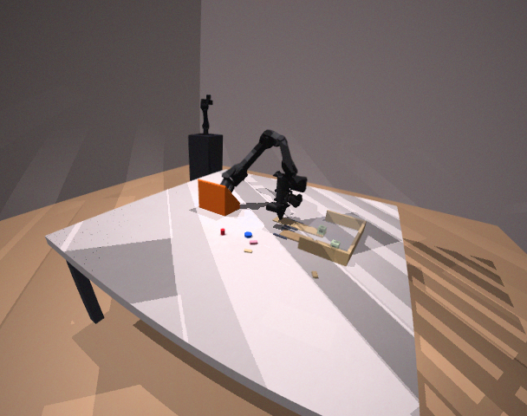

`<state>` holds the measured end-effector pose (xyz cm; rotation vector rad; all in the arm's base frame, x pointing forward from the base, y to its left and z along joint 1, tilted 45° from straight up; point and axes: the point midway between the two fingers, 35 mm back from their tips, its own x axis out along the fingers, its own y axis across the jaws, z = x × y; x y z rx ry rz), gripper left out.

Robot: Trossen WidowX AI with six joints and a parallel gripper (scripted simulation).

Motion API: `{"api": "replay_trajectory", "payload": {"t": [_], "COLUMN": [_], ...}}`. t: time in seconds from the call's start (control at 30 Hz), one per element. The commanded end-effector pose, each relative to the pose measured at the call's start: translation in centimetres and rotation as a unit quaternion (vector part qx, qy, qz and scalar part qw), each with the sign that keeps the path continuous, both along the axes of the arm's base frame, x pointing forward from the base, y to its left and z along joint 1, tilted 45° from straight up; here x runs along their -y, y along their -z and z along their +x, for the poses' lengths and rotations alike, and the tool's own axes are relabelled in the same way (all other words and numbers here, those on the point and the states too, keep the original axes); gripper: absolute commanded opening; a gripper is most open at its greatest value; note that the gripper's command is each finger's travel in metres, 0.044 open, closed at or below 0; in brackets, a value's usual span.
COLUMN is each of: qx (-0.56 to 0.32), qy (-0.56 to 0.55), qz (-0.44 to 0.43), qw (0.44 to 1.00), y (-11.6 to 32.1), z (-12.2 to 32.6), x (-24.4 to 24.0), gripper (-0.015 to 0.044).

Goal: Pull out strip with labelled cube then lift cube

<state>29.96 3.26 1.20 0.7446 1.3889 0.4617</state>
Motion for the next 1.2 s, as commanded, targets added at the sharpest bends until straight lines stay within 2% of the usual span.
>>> {"api": "replay_trajectory", "payload": {"t": [0.0, 1.17], "qx": [-0.011, -0.013], "qy": [-0.009, -0.009], "qz": [0.002, 0.002], "qw": [1.000, 1.000], "y": [0.4, 0.3], "z": [-1.4, -6.3], "x": [-0.7, -1.6], "gripper": [0.0000, 0.0000]}}
